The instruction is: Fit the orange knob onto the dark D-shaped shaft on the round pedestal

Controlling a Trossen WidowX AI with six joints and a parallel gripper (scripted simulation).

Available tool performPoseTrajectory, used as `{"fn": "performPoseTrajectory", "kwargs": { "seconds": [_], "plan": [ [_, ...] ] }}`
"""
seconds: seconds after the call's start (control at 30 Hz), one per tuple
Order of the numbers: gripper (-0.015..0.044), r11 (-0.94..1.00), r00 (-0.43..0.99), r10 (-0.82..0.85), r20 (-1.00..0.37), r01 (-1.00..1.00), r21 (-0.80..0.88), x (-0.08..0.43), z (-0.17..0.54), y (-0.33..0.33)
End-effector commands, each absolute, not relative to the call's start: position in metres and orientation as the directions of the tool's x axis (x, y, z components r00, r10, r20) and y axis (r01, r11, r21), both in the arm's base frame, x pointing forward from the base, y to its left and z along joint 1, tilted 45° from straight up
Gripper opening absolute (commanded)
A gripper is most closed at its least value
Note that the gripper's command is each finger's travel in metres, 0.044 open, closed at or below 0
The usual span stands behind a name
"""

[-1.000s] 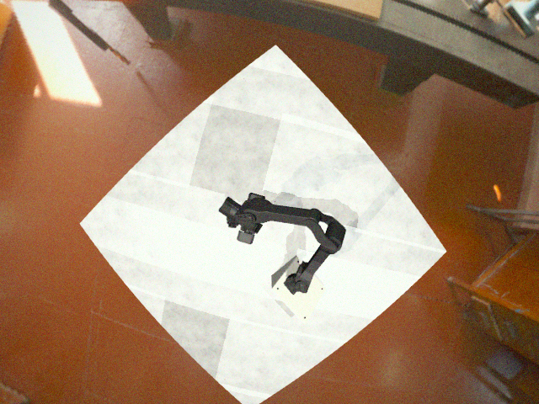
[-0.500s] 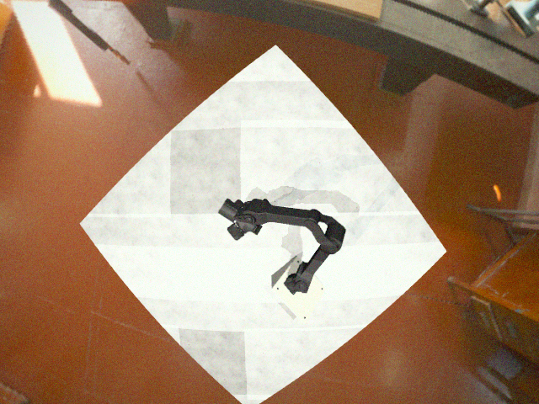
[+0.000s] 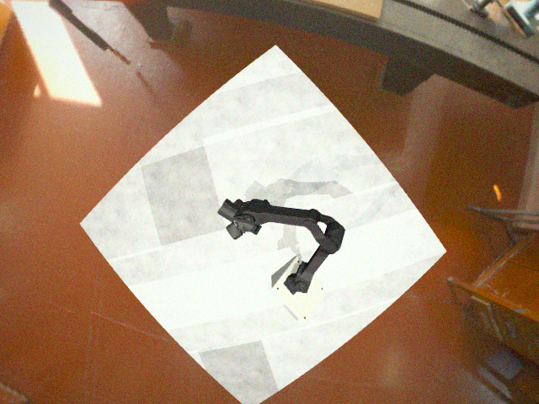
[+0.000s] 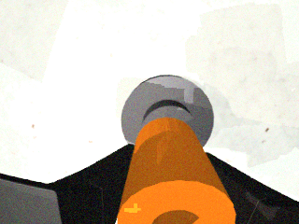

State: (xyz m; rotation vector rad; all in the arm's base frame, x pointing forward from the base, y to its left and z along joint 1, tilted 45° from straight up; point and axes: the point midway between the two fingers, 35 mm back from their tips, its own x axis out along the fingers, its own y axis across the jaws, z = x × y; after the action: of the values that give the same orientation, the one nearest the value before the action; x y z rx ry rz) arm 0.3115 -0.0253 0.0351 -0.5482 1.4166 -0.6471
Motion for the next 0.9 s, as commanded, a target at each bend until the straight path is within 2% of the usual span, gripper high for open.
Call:
{"fn": "performPoseTrajectory", "kwargs": {
  "seconds": [0.0, 0.87],
  "plan": [
    [0.0000, 0.715, 0.041, -0.698, -0.715, 0.092, -0.693, 0.3138, 0.0362, -0.0262],
    [0.0000, 0.715, 0.041, -0.698, -0.715, 0.092, -0.693, 0.3134, 0.0370, -0.0258]
  ]
}}
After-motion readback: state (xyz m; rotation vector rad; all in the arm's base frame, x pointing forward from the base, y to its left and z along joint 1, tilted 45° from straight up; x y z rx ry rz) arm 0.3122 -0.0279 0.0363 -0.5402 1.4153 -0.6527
